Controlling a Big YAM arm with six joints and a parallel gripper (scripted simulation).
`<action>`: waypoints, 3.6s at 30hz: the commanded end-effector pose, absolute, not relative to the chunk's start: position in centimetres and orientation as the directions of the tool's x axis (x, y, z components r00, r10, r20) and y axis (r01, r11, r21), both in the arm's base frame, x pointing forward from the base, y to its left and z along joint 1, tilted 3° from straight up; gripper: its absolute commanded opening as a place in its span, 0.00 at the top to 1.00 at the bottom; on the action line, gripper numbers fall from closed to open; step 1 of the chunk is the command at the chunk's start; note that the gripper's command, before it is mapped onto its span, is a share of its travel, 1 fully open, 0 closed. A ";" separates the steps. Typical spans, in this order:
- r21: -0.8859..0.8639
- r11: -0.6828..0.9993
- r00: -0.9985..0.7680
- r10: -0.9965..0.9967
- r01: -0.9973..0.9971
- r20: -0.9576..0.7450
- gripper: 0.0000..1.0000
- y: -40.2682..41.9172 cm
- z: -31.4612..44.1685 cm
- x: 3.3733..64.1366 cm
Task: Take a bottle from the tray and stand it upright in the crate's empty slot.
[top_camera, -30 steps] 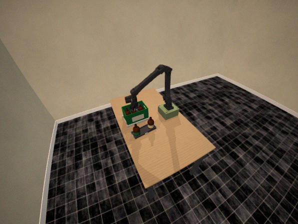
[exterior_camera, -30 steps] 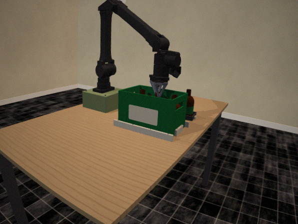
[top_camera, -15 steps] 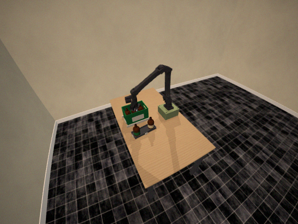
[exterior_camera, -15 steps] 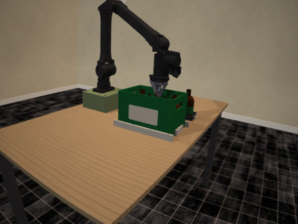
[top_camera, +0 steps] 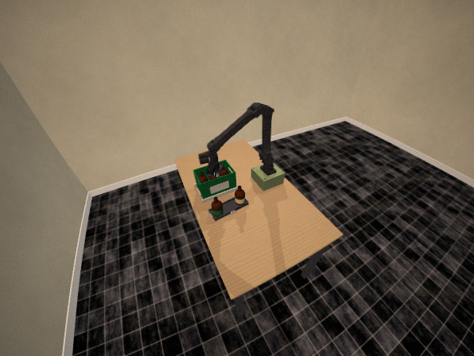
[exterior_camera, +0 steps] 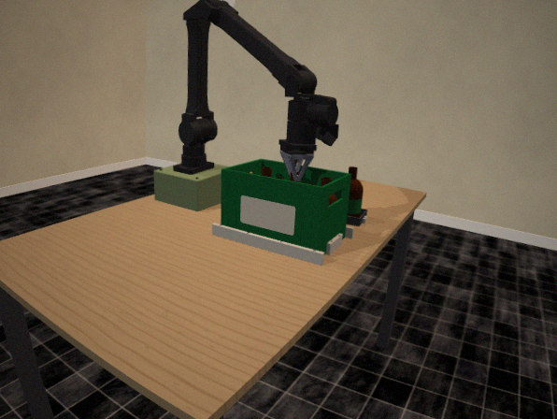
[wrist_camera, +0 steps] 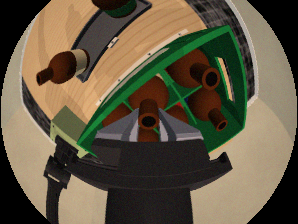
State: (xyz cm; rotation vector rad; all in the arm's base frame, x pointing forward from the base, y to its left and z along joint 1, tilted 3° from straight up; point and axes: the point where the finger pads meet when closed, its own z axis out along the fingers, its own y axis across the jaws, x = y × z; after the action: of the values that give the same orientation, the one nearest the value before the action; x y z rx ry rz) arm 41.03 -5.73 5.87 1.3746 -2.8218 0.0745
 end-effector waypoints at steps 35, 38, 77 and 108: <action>-0.045 0.611 -0.612 -0.791 -0.791 0.018 0.39 -6.0 5.7 41.0; -0.045 0.611 -0.612 -0.791 -0.791 0.018 0.39 -6.0 5.7 41.0; -0.044 0.611 -0.612 -0.791 -0.791 0.019 0.39 -6.0 5.9 40.9; -0.090 0.615 -0.617 -0.787 -0.783 -0.010 0.39 -5.5 13.5 42.7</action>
State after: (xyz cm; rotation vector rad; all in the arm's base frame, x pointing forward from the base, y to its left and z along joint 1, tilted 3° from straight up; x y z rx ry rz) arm 39.81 -5.50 9.79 1.3716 -2.8068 0.0587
